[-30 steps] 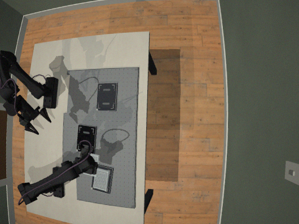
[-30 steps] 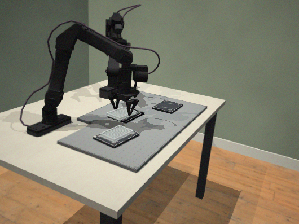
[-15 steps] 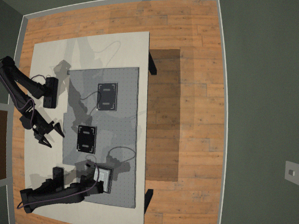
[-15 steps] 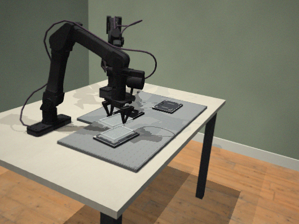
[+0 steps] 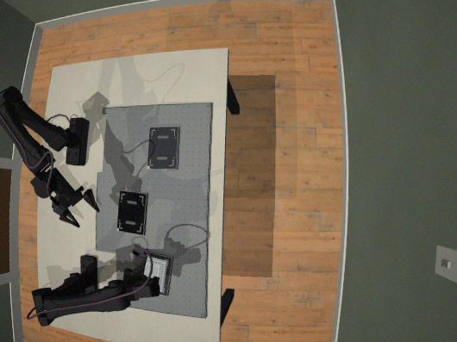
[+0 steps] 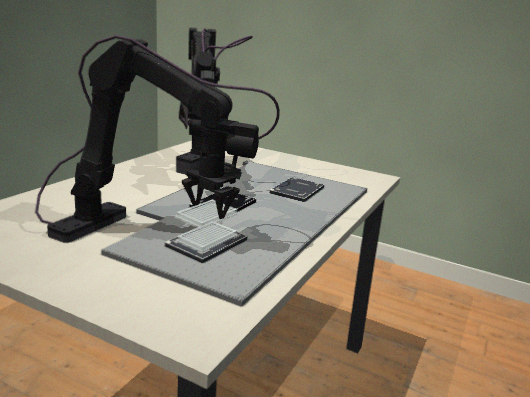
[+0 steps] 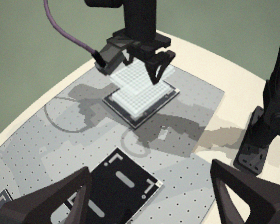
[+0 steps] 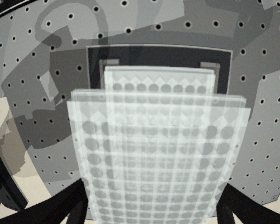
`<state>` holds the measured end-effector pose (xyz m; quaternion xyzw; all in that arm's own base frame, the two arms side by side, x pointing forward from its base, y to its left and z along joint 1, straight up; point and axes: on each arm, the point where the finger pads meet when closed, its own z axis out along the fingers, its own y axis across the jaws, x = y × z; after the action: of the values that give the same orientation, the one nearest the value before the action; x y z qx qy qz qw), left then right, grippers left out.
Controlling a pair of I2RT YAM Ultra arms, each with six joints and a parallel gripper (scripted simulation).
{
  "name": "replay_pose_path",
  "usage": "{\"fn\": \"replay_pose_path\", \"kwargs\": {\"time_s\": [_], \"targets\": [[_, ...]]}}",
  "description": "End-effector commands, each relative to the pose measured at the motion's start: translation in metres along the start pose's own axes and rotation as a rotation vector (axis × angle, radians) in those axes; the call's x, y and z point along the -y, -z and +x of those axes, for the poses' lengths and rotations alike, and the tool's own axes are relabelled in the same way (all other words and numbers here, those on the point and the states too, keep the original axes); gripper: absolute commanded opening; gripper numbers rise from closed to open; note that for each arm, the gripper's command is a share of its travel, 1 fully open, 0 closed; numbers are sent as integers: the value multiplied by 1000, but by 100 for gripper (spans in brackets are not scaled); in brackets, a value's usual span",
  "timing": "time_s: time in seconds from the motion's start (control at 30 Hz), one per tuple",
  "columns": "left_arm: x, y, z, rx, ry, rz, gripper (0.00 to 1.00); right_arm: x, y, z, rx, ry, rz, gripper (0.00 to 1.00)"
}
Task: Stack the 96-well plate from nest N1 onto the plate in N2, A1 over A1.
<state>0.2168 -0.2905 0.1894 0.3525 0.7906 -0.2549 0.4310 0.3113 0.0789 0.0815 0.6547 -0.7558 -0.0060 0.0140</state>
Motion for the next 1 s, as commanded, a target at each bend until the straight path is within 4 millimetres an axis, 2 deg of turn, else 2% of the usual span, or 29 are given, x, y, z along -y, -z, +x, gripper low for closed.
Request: {"fn": "replay_pose_path", "kwargs": {"time_s": [0.0, 0.07, 0.13, 0.27, 0.6, 0.97], "targets": [[4, -2, -2, 3, -14, 16, 100, 15, 7, -13, 37, 30, 52, 79], [2, 0, -5, 14, -5, 6, 100, 23, 3, -17, 53, 36, 87, 79], [2, 0, -5, 14, -5, 6, 100, 21, -9, -17, 54, 41, 84, 79], [2, 0, -5, 14, -5, 6, 100, 7, -21, -11, 32, 40, 30, 79], [2, 0, -5, 14, -5, 6, 100, 12, -15, -10, 31, 27, 52, 79], [2, 0, -5, 14, -5, 6, 100, 9, -19, -13, 45, 21, 61, 79]]}}
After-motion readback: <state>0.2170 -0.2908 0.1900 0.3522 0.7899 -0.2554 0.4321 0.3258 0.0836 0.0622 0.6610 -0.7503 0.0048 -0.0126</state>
